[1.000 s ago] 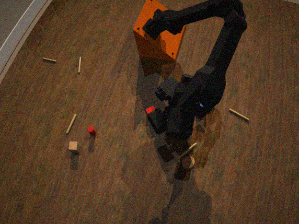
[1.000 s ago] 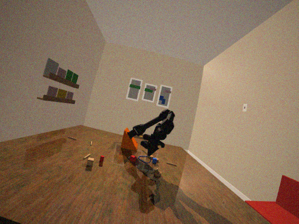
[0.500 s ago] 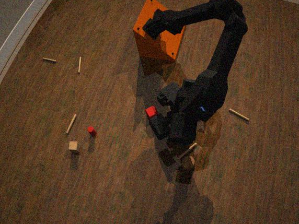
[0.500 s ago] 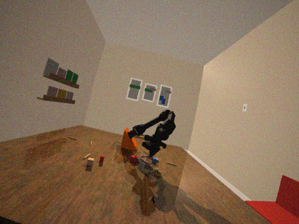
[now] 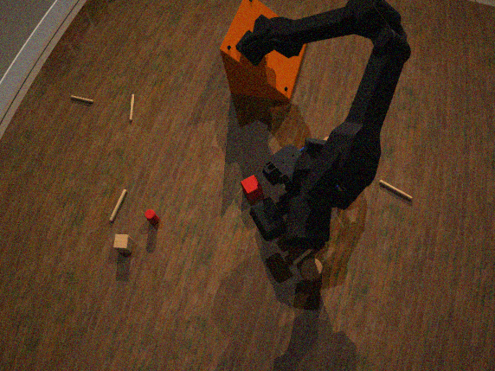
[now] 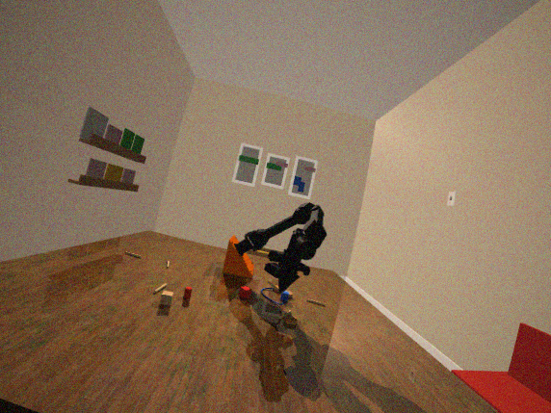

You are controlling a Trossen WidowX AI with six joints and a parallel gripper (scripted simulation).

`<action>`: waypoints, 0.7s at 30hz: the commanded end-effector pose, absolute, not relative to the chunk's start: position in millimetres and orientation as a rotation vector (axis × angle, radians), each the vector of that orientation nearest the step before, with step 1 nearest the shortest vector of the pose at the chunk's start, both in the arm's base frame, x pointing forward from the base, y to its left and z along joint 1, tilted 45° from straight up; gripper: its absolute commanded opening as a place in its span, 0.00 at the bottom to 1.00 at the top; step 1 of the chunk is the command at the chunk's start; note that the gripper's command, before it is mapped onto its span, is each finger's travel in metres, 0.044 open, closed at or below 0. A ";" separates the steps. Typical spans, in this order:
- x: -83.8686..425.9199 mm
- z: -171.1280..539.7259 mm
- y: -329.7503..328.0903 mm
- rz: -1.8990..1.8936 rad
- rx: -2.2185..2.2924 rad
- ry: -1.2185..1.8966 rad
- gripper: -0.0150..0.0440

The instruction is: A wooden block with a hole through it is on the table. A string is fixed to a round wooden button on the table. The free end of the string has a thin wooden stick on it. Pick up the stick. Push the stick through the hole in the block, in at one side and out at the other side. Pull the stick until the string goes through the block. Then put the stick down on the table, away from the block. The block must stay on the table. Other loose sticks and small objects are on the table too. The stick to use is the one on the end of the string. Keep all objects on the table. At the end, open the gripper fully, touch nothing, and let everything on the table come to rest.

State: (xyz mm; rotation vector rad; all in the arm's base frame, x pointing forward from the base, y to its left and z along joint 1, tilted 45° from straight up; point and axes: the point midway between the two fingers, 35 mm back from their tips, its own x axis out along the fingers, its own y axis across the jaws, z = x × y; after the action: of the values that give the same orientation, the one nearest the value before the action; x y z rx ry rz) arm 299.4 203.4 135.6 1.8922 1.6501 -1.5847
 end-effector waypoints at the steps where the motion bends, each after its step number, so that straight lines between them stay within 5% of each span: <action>1: 304.4 139.1 206.8 -1.576 1.909 1.655 0.25; 21: 321.9 150.3 220.8 -1.549 1.955 1.674 0.25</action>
State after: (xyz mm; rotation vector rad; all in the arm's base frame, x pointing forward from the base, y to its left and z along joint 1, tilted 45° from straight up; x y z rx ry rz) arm 318.0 218.1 147.1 1.9401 1.6688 -1.5577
